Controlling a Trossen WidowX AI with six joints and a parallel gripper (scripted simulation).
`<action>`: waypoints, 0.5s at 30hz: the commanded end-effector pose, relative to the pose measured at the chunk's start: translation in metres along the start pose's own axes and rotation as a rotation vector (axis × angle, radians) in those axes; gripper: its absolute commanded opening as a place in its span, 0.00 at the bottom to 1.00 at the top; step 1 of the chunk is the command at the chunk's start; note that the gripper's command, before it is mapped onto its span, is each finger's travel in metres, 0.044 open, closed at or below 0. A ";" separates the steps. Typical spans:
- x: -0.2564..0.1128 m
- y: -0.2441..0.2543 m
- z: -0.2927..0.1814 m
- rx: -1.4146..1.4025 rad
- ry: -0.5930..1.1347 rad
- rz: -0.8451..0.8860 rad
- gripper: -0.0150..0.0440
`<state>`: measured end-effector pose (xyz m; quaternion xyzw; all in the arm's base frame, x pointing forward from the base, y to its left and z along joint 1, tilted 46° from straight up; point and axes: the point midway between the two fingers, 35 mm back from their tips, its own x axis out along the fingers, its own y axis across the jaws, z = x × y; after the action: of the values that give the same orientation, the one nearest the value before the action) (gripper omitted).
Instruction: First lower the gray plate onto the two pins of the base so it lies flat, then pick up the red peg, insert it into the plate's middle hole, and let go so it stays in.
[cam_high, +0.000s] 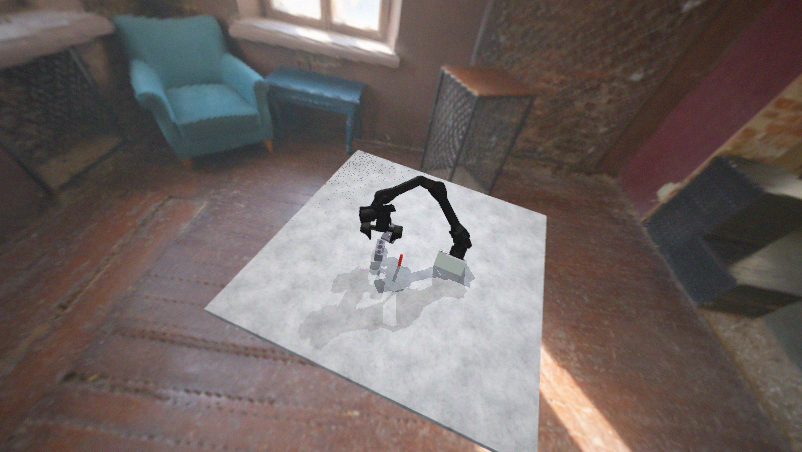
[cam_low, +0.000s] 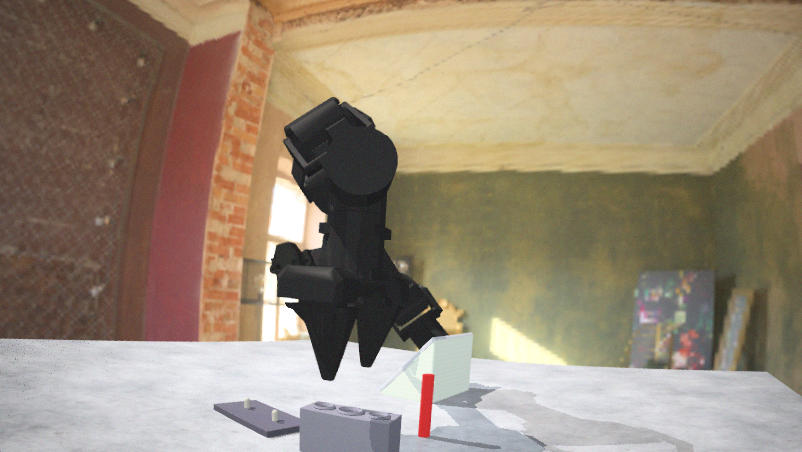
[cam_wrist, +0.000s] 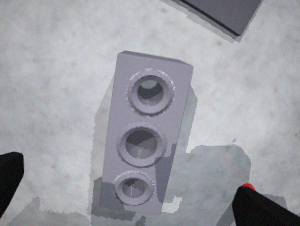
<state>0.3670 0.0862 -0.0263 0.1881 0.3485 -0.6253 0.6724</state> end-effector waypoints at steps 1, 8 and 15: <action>0.013 -0.004 -0.002 -0.008 -0.006 0.001 1.00; 0.028 -0.005 -0.002 -0.007 -0.007 0.001 1.00; 0.034 -0.005 -0.002 -0.007 -0.007 0.001 1.00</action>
<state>0.3635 0.0682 -0.0462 0.1892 0.3470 -0.6234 0.6747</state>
